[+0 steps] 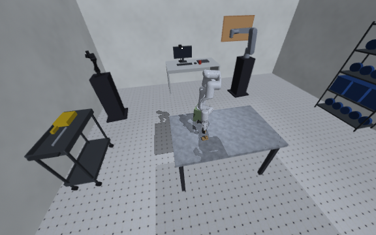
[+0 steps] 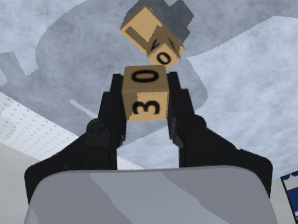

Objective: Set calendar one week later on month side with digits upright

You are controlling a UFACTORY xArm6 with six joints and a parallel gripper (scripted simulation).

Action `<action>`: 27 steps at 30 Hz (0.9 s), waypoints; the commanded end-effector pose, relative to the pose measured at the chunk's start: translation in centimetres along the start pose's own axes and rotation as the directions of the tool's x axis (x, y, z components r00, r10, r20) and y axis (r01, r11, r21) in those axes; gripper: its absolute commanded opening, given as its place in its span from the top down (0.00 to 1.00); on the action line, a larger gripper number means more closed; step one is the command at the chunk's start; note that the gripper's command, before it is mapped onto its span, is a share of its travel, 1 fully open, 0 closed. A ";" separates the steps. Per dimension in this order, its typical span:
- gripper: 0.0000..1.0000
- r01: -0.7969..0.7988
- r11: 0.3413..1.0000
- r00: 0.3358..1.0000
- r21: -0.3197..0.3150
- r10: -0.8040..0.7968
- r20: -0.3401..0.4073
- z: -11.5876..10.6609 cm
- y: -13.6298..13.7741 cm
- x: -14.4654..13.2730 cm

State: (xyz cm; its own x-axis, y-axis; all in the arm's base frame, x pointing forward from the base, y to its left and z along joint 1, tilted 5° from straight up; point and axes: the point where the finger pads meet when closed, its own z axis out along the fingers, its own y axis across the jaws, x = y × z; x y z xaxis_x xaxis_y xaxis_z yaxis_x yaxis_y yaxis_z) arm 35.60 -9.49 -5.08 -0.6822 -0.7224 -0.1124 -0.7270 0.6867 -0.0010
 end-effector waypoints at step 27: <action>0.73 -0.735 0.678 0.678 0.018 0.735 -0.022 -0.1 0.0 0.0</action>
State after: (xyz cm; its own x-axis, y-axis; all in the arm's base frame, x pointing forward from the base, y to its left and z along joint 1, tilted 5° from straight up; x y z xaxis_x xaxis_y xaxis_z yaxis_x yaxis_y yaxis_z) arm 35.54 -9.48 -5.09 -0.9871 -0.1260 -0.0988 -0.1332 0.9886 0.0702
